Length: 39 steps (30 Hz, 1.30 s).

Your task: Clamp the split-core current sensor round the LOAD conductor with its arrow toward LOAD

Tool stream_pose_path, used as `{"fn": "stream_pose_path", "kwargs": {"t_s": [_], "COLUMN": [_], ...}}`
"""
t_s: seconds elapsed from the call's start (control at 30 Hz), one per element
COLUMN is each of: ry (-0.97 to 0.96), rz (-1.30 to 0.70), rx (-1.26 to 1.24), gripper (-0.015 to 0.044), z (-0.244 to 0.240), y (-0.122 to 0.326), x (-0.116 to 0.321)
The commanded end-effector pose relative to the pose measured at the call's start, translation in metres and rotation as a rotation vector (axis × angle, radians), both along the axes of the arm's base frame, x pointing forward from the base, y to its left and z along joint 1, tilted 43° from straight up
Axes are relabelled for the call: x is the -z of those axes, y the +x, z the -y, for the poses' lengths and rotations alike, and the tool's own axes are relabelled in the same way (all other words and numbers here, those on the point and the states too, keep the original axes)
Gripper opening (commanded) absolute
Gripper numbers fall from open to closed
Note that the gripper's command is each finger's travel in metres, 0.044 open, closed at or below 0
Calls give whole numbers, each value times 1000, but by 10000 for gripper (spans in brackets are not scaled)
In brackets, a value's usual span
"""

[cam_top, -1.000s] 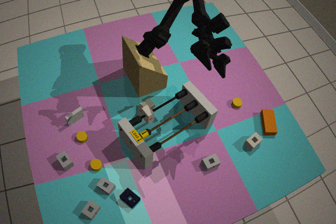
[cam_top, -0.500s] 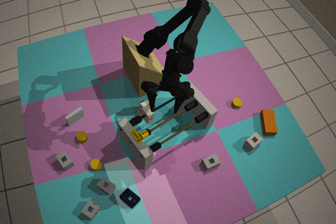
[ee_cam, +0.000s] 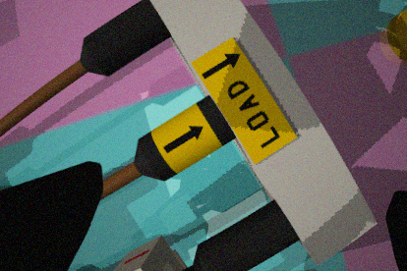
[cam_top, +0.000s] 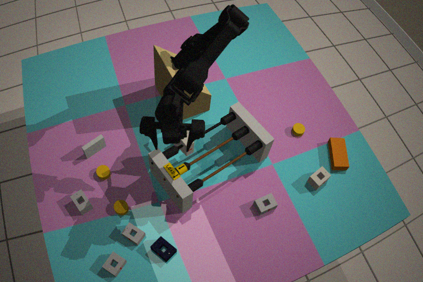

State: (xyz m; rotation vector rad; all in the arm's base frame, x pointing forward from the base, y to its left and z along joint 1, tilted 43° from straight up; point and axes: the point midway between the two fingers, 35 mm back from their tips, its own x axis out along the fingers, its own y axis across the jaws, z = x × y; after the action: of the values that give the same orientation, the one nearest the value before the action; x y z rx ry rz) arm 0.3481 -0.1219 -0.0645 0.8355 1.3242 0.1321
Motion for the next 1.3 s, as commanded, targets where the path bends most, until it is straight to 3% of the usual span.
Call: {"fn": "stream_pose_path", "kwargs": {"t_s": [0.0, 0.43, 0.8, 1.27], "ry": [2, 2, 69, 72], "rz": [12, 13, 171, 176], "rx": [-3, -16, -777, -793], "gripper": [440, 440, 440, 440], "z": [2, 0, -104, -112], "y": [4, 2, -123, -126], "x": [-1, -1, -11, -5]}}
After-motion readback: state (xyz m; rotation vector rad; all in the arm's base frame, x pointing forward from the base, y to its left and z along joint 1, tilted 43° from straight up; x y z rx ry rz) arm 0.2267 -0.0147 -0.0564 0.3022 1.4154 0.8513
